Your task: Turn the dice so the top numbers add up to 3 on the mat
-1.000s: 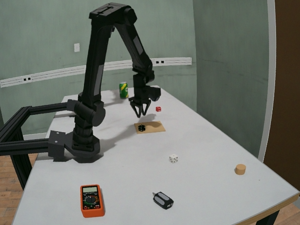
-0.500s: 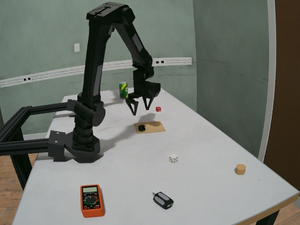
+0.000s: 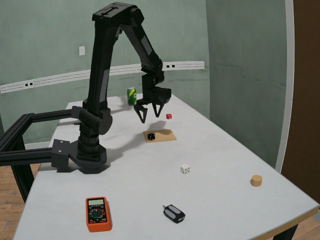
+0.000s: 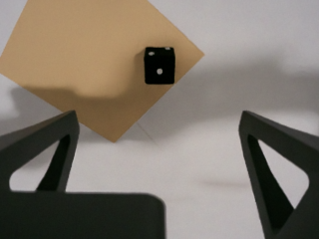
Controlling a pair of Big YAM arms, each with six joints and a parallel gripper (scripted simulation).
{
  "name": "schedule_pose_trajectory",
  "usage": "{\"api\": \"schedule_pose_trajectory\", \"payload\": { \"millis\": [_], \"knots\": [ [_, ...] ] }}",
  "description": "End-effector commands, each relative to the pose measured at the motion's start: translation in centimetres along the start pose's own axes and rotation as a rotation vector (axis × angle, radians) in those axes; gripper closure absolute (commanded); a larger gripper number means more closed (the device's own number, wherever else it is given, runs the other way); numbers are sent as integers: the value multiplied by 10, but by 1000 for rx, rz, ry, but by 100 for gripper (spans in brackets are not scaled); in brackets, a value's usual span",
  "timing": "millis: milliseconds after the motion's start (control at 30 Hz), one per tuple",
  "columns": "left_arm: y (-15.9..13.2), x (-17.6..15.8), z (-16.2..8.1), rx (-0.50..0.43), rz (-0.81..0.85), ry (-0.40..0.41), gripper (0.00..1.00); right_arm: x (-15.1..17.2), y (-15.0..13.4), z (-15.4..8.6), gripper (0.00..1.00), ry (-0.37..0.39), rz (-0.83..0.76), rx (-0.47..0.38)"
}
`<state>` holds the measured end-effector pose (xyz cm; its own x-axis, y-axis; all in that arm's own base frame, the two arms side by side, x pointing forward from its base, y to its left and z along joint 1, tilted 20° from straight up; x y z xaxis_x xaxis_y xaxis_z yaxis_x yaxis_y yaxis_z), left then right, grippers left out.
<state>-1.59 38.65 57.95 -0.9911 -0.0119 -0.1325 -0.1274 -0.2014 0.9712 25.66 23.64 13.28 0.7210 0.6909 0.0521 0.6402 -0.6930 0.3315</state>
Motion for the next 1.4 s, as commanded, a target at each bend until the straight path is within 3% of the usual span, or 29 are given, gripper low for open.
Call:
{"api": "schedule_pose_trajectory", "payload": {
  "millis": [0,300,700,800,967,1300,1367],
  "knots": [
    [5,4,-5,-6,17,15,0,14,-3,-13,0,23,-3,0],
    [5,4,-5,-6,17,15,0,25,-5,-14,0,23,-87,-1],
    [5,4,-5,-6,17,15,0,80,-13,-24,0,26,-494,-4],
    [5,4,-5,-6,17,15,0,80,-13,-24,0,26,-495,-4],
    [5,4,-5,-6,17,15,0,107,-18,-27,0,26,-705,-6],
    [5,4,-5,-6,17,15,0,144,-27,-29,0,26,-1003,-10],
    [5,4,-5,-6,17,15,0,144,-27,-29,0,26,-1003,-10]
  ]
}}
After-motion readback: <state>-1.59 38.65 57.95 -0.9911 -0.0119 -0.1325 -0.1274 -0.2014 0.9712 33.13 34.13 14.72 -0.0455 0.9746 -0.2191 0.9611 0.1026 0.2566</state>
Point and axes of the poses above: on each arm, the point where the finger pads meet when closed, its own z axis out along the fingers, its own x axis across the jaws, y = z × x, the point moved 8 cm from there along -z, back along the fingers, and after that the axes turned 7 degrees about -z, right-handed, at the moved point
